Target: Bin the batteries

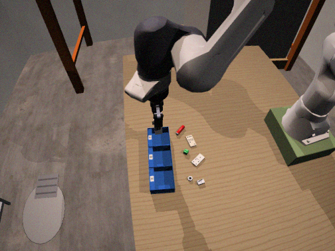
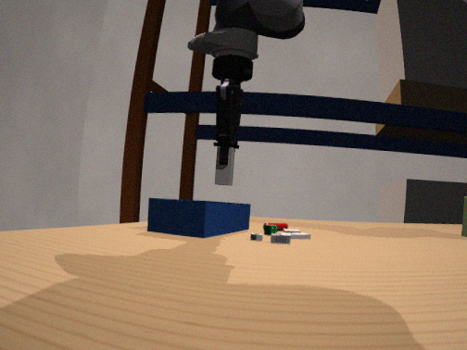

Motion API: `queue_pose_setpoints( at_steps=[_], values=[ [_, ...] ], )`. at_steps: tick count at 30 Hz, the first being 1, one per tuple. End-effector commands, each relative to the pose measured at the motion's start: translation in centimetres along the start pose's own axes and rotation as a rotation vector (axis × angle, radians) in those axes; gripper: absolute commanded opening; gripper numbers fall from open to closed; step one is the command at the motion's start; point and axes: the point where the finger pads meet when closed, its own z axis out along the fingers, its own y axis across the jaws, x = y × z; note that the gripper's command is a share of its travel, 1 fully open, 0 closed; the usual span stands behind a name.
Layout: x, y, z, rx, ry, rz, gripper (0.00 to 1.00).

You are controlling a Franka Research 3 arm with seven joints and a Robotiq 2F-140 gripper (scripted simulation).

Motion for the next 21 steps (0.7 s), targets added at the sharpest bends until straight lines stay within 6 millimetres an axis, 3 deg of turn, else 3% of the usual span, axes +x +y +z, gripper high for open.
queue_pose_setpoints(
  at_steps=[1,12,21],
  values=[
    [-0.2,-0.1,0.0,0.003,-0.004,-0.004,0.05],
    [-0.2,-0.1,0.0,0.003,-0.004,-0.004,0.05],
    [0.1,-3.6,0.0,0.003,-0.004,-0.004,0.05]
  ],
)
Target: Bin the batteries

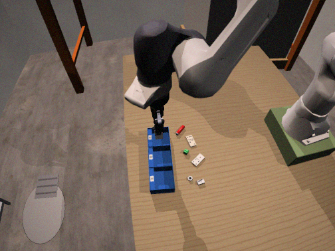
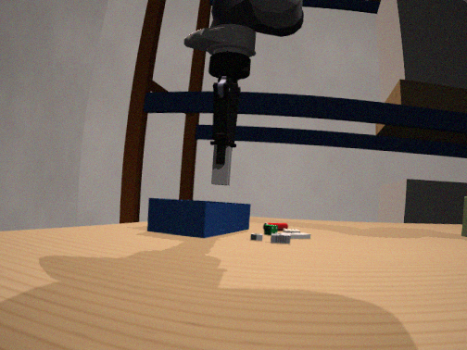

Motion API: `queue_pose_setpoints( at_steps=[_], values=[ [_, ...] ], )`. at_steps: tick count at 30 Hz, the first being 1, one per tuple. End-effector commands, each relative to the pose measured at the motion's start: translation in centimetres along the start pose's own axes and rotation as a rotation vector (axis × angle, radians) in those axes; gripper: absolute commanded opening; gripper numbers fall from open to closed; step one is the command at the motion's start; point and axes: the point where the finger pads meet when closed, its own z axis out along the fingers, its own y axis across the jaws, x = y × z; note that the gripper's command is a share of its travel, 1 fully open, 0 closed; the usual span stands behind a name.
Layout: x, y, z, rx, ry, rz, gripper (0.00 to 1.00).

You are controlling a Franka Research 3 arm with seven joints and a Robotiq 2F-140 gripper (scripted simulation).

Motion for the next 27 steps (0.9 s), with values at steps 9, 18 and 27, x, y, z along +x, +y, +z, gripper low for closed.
queue_pose_setpoints(
  at_steps=[9,18,27],
  values=[
    [0.4,-6.0,0.0,0.001,-0.003,0.016,0.05],
    [0.4,-6.4,1.0,0.001,-0.003,0.016,0.05],
    [0.4,-6.4,3.4,0.001,-0.003,0.016,0.05]
  ],
)
